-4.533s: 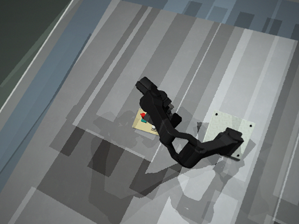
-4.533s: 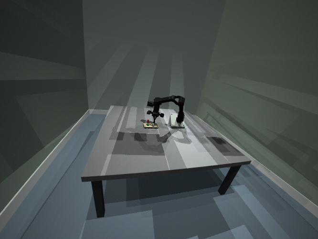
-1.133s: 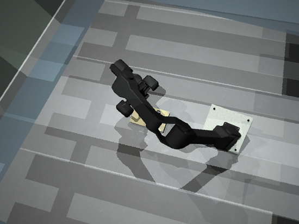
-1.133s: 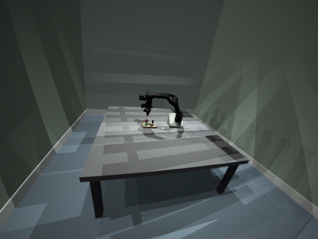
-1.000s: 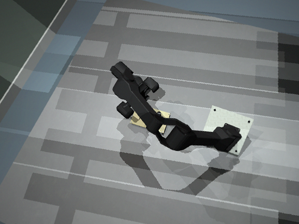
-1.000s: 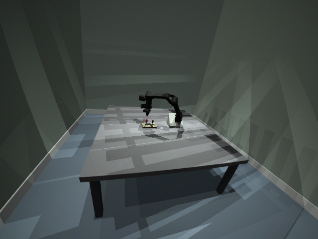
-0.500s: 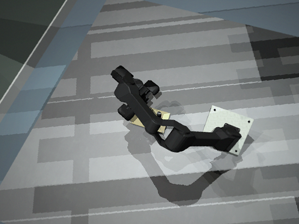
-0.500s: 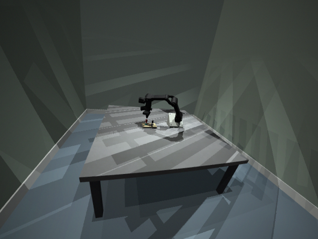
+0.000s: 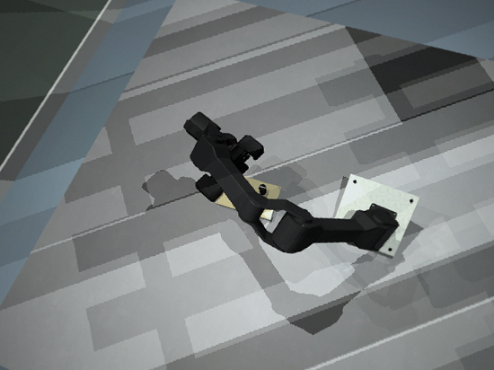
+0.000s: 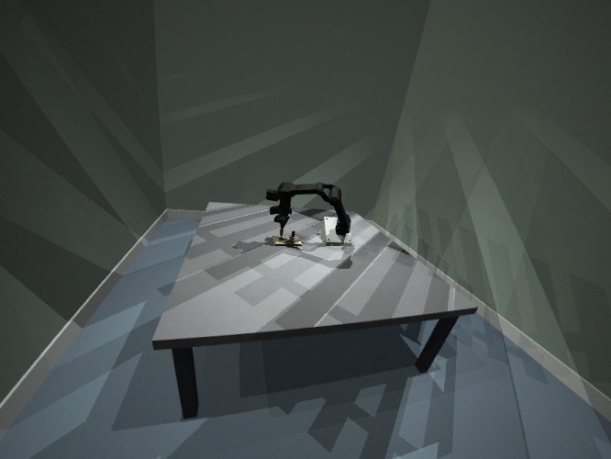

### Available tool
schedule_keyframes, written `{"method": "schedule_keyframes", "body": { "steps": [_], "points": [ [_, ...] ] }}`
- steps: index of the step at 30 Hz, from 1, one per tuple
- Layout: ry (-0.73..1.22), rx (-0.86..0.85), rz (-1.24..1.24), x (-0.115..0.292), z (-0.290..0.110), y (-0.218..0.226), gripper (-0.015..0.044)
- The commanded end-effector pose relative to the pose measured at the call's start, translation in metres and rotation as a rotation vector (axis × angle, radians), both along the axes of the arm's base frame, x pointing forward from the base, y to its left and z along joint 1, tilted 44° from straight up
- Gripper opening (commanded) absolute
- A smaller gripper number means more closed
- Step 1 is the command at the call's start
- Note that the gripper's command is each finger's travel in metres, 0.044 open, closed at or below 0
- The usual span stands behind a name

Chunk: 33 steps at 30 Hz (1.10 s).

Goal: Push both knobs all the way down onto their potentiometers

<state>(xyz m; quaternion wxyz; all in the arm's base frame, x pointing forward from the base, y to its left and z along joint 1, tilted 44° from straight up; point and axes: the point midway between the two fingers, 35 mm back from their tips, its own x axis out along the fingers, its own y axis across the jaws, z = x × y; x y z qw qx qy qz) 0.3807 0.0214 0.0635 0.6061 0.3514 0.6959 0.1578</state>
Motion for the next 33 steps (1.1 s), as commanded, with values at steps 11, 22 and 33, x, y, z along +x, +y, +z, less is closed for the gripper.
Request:
{"method": "schedule_keyframes", "body": {
  "steps": [11, 22, 33],
  "points": [
    [-0.001, 0.006, -0.004, 0.0003, -0.0017, 0.0032, 0.0],
    [-0.001, 0.006, -0.004, 0.0003, -0.0027, 0.0042, 0.0],
    [-0.001, 0.006, -0.004, 0.0003, -0.0027, 0.0042, 0.0]
  ]
}}
